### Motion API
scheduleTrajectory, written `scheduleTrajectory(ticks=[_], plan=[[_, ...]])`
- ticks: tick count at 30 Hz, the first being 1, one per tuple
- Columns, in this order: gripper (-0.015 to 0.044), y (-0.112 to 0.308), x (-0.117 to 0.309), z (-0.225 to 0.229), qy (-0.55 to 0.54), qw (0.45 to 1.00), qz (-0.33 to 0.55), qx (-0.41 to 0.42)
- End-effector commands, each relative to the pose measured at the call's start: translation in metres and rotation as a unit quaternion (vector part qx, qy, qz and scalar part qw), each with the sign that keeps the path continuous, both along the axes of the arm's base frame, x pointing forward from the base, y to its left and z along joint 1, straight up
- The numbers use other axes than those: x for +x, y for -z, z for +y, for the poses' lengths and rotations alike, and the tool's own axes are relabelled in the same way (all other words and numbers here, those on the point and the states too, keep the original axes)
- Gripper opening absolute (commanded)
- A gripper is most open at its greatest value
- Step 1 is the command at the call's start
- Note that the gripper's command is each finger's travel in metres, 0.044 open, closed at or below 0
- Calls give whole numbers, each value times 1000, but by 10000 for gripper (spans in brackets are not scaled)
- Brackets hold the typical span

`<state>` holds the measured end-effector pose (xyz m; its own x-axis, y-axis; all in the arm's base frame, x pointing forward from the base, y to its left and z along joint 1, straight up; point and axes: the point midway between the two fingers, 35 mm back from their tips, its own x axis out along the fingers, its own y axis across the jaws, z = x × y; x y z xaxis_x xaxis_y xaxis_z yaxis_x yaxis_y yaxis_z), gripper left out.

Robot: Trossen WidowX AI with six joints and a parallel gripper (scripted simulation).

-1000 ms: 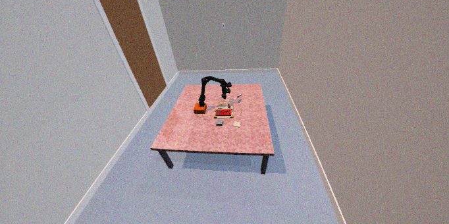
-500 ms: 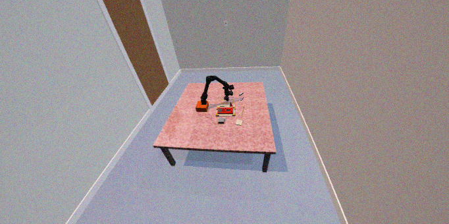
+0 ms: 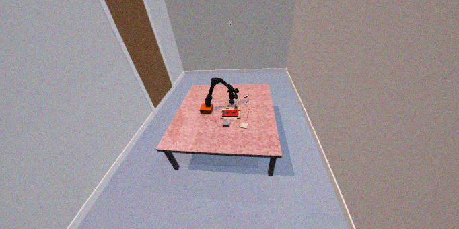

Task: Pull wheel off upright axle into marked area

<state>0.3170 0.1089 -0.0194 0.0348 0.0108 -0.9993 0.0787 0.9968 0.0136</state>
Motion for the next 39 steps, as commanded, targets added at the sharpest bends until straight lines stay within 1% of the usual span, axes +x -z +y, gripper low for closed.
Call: scheduleTrajectory(ticks=[1,4,5,12,16,17,21,22,29,39], plan=[[210,0,0,0,0,1000,0,0],[289,-2,0,0,0,1000,0,0],[300,-6,0,0,0,1000,0,0],[300,-58,-1,0,3,1000,2,-1],[300,-60,-1,0,3,1000,2,-1],[326,-55,0,0,0,1000,-4,1],[431,-74,-25,-8,1,1000,-1,0],[440,-78,-33,-11,1,1000,0,0],[440,-102,-84,-28,3,1000,5,-2],[440,-102,-85,-29,3,1000,5,-2]])
